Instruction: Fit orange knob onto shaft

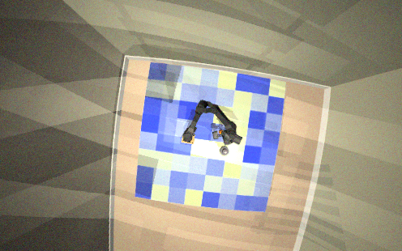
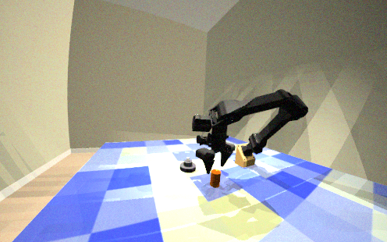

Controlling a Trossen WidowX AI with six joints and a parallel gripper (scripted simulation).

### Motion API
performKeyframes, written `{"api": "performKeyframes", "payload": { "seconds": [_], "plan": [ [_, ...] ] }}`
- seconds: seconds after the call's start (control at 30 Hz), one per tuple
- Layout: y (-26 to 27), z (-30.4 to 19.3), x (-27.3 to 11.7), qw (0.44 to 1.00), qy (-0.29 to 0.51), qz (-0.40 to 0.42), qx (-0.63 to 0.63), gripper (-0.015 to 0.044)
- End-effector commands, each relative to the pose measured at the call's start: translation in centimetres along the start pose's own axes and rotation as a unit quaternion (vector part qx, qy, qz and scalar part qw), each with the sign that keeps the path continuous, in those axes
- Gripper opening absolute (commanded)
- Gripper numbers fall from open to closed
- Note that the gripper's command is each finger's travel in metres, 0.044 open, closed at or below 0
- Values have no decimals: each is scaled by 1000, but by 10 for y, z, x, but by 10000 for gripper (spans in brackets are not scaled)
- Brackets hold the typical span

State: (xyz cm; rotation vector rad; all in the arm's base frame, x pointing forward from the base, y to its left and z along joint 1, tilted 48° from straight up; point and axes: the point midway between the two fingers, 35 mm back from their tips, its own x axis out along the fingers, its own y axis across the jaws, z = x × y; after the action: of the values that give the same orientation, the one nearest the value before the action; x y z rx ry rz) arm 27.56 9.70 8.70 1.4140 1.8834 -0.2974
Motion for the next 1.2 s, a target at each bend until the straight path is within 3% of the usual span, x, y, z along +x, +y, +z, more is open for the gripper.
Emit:
{"api": "performKeyframes", "payload": {
  "seconds": [0.0,1.1,1.17],
  "plan": [
    [0,-1,8,1000,3,-2,1,440],
    [-2,-4,58,1000,6,-1,1,440],
    [-2,-4,58,1000,6,-1,1,387]
  ]
}}
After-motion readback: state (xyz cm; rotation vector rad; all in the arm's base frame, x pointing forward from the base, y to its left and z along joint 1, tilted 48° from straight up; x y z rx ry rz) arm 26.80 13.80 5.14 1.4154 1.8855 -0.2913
